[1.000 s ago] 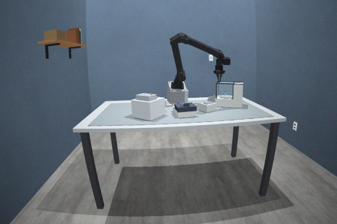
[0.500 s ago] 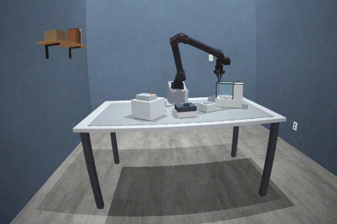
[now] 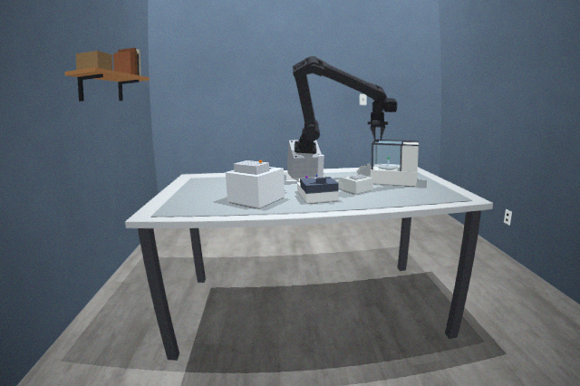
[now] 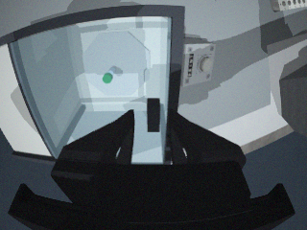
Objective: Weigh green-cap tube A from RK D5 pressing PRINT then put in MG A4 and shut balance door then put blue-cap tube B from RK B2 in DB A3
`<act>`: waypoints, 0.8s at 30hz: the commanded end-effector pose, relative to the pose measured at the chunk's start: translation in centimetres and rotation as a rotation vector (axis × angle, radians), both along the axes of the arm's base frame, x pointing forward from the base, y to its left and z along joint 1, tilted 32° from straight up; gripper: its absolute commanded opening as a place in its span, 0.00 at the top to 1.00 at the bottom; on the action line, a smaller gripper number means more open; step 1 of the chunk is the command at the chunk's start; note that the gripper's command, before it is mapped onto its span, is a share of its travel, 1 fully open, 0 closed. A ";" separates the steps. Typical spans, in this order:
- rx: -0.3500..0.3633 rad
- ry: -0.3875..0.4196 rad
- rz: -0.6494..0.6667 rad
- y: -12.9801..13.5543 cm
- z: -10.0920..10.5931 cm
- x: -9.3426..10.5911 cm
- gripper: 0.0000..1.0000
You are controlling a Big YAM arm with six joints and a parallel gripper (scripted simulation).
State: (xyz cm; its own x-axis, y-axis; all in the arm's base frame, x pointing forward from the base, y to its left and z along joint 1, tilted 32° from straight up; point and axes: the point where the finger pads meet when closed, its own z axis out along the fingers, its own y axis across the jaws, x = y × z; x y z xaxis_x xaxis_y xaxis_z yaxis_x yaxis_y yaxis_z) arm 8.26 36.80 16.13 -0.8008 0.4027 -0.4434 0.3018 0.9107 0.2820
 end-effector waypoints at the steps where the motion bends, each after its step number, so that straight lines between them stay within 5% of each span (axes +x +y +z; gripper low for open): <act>1: 0.028 0.000 0.002 1.0 1.1 0.0 0.70; 24: 0.054 0.001 0.007 1.3 4.6 -2.0 0.70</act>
